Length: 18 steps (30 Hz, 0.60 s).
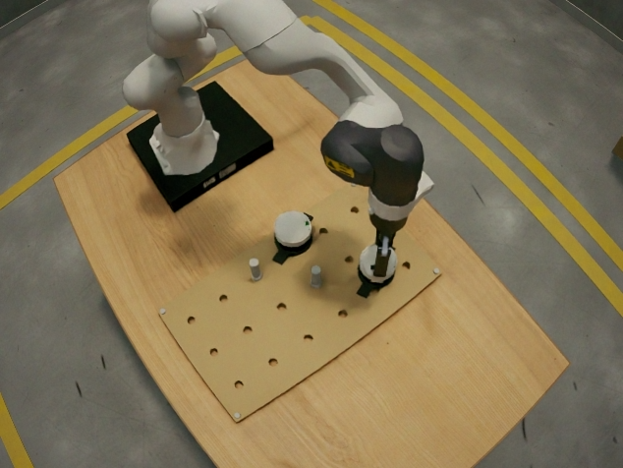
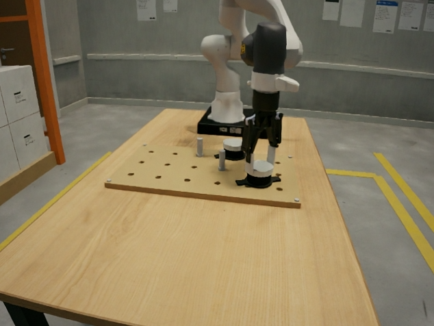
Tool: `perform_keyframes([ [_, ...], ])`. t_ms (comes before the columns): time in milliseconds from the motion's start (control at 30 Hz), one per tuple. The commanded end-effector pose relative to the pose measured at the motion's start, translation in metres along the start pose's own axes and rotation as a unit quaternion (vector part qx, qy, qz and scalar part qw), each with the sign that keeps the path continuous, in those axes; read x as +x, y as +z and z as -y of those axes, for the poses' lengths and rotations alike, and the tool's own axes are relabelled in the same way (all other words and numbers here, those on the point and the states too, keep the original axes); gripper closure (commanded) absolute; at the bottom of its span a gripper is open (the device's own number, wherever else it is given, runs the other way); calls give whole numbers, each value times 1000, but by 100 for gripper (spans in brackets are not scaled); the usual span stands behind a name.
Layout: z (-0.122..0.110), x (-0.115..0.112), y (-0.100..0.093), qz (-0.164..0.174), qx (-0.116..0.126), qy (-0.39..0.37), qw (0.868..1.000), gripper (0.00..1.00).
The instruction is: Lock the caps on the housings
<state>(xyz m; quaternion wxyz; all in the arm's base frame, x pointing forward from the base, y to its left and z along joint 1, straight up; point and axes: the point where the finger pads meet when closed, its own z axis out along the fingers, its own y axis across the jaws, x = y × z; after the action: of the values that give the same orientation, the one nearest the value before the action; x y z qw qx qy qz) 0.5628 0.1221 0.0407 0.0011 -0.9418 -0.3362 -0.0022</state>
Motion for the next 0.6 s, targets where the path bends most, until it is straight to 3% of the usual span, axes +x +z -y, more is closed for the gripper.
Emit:
perform_keyframes([
  [0,-5,-6,2,2,0,-4,1000,90],
  [567,-16,-17,2,2,0,-4,1000,90],
])
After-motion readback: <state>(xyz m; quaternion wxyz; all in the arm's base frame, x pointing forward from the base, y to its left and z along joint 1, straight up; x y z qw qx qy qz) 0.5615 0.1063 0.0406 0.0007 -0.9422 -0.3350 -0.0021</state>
